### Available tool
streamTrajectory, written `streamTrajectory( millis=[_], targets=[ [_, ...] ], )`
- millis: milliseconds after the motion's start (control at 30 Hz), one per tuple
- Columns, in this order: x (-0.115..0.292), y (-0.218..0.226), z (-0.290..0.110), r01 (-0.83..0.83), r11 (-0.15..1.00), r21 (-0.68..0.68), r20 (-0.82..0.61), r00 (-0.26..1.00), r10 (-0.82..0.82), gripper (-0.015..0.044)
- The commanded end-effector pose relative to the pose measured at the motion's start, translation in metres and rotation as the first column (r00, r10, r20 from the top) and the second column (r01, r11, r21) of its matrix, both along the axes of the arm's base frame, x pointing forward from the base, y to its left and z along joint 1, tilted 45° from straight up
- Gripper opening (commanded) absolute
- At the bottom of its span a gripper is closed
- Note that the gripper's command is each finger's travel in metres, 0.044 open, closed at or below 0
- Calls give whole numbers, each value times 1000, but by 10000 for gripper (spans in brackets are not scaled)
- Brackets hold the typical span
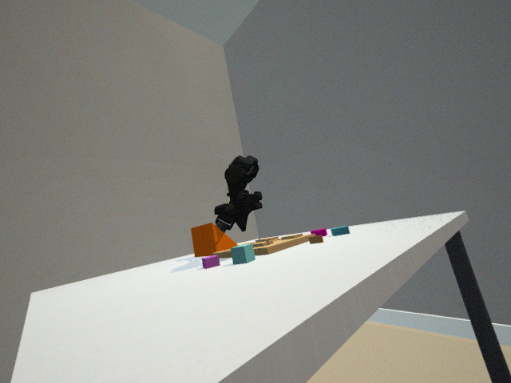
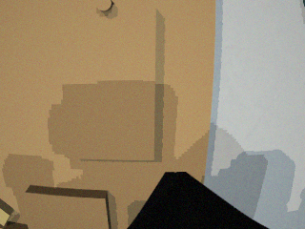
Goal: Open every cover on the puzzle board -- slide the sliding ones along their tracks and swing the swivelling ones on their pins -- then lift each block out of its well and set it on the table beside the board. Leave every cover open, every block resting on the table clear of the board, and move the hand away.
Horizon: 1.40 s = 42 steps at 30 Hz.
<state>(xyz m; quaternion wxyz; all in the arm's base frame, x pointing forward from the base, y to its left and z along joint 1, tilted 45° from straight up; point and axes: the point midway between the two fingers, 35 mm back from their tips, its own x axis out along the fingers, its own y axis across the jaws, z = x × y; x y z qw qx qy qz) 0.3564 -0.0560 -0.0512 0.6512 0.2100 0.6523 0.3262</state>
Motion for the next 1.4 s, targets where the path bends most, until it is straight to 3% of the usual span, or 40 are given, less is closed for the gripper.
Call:
streamTrajectory(
  millis=[0,1367],
  targets=[
    [-1,0,-1,-7,1000,-2,0,1000,7,0],
    [-3,27,-29,-6,1000,-1,1,1000,6,0]
  ],
)
